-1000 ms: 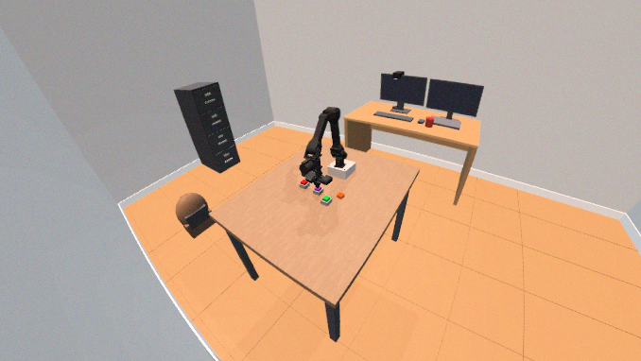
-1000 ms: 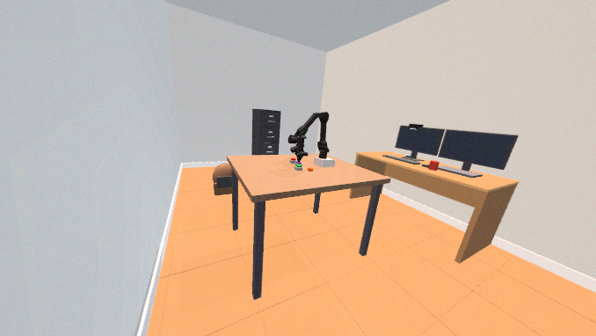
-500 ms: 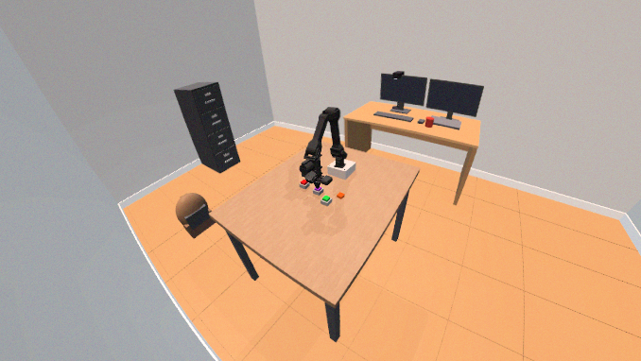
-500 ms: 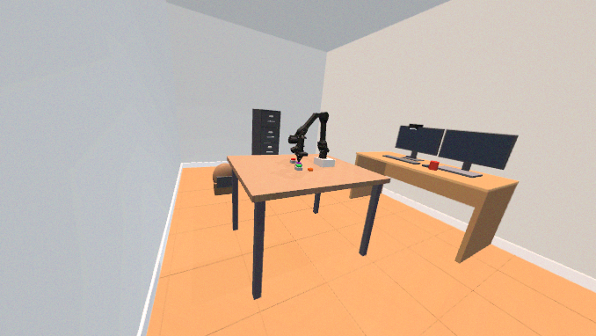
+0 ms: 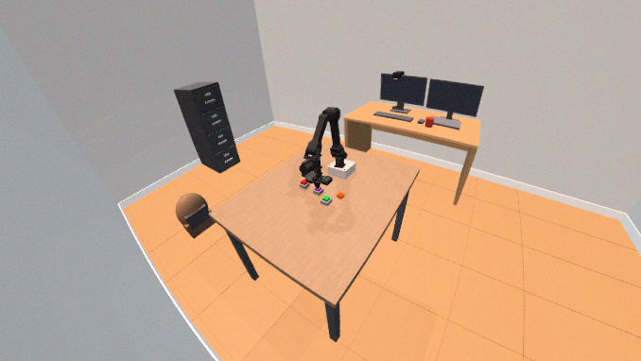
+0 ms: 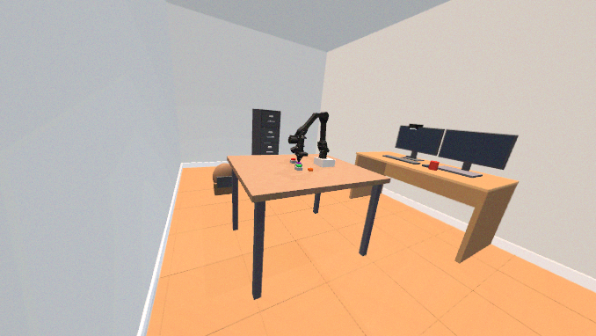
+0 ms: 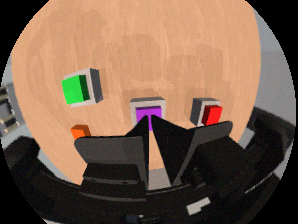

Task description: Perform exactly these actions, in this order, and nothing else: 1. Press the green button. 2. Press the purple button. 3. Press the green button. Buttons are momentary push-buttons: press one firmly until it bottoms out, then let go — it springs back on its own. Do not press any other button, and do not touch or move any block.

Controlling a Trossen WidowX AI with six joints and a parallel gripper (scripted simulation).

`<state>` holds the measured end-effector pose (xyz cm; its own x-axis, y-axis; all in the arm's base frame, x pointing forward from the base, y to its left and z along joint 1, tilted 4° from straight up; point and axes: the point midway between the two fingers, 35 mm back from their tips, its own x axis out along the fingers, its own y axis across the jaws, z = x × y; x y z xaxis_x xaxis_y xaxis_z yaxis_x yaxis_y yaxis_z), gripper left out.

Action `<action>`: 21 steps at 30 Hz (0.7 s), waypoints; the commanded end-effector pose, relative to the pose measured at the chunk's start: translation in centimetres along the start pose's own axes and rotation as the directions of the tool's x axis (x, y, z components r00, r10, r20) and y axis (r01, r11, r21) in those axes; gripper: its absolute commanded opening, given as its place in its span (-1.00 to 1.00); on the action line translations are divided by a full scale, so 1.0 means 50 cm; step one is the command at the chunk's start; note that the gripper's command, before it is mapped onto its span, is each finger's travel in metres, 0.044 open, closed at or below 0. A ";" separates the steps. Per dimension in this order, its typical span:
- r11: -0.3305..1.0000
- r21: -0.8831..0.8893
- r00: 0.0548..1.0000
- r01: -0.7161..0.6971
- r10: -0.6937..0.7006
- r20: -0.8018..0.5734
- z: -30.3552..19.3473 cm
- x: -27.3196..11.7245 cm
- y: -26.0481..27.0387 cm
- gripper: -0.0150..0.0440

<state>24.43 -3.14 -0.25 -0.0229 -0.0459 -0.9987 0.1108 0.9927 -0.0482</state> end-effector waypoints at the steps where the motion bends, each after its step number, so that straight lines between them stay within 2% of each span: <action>1: 1.000 -0.002 1.000 0.000 0.000 -0.003 -0.001 -0.019 0.000 -0.42; 3: 1.000 -0.006 1.000 0.001 -0.001 -0.010 -0.004 -0.056 0.000 -0.42; 8: 1.000 -0.006 1.000 0.001 -0.001 -0.010 -0.004 -0.066 0.000 -0.42; 13: 1.000 -0.006 1.000 0.001 -0.001 -0.010 -0.002 -0.179 0.000 -0.42; 18: 1.000 -0.007 1.000 0.001 -0.001 -0.010 0.000 -0.185 0.004 -0.42; 21: 1.000 -0.018 1.000 -0.003 0.003 -0.002 0.042 -0.189 0.064 -0.42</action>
<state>25.29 -1.79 8.88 -0.0325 -0.0459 -0.9984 0.1077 0.9930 -0.0491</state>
